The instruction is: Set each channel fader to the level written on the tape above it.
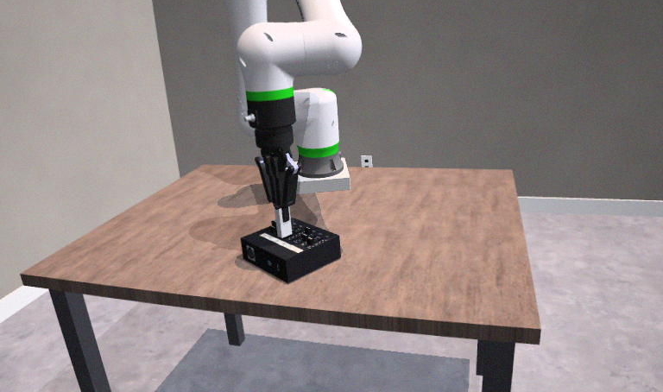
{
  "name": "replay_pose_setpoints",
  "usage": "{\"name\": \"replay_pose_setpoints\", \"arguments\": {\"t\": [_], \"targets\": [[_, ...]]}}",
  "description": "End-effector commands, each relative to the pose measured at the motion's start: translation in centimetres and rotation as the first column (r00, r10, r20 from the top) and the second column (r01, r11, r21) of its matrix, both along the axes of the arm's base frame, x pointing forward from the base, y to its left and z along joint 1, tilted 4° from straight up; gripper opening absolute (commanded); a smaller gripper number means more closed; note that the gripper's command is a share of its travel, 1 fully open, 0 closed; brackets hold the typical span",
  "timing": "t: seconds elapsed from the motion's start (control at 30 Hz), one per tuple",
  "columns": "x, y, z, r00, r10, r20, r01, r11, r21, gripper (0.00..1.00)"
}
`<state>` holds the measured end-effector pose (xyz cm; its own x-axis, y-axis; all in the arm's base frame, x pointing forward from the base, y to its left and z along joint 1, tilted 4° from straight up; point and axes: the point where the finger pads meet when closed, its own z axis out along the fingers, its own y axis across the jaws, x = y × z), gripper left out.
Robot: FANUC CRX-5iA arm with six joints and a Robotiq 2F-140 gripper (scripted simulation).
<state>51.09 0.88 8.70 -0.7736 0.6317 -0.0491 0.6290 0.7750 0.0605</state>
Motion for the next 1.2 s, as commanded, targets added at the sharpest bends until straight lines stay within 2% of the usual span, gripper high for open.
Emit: {"name": "replay_pose_setpoints", "arguments": {"t": [0.0,1.17], "targets": [[-0.13,0.12,0.01,1.000,0.000,0.000,0.000,1.000,0.000,0.00],[-0.78,0.65,-0.03,1.000,0.000,0.000,0.000,1.000,0.000,0.00]]}}
